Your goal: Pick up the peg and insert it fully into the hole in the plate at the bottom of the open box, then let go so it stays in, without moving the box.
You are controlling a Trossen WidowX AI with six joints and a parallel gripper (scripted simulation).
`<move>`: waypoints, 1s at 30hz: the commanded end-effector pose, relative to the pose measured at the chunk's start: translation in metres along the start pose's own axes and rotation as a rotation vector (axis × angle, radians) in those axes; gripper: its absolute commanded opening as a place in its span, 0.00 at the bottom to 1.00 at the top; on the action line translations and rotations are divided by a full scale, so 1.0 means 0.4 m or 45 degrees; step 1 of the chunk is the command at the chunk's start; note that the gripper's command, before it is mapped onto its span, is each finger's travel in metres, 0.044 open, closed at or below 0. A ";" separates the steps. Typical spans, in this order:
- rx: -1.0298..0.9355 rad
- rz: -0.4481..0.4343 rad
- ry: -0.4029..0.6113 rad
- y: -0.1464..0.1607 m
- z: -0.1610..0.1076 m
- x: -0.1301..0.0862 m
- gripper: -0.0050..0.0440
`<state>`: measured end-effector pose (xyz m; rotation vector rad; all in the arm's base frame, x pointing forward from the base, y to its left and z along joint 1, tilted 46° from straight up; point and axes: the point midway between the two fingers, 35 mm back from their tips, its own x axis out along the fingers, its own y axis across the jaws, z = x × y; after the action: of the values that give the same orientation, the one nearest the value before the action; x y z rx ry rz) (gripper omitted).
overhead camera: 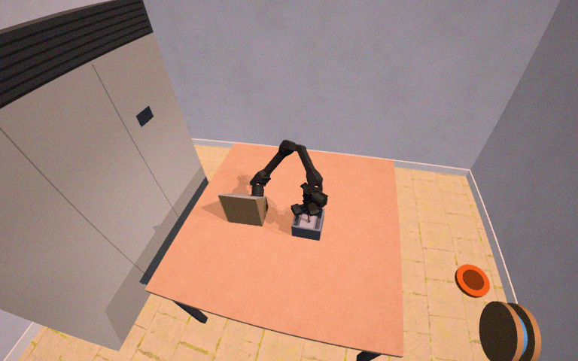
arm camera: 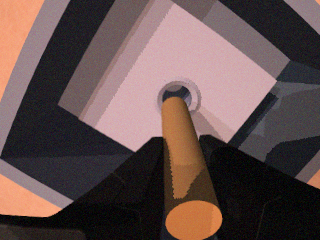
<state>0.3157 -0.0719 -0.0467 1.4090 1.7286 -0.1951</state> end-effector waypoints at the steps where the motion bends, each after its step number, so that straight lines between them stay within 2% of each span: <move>1: 0.018 -0.003 0.012 -0.007 -0.003 0.015 0.10; 14: 0.018 -0.003 0.012 -0.007 -0.003 0.016 0.10; 30: 0.018 -0.003 0.012 -0.005 -0.002 0.056 0.10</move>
<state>0.3172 -0.0588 -0.0587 1.4078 1.7294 -0.1920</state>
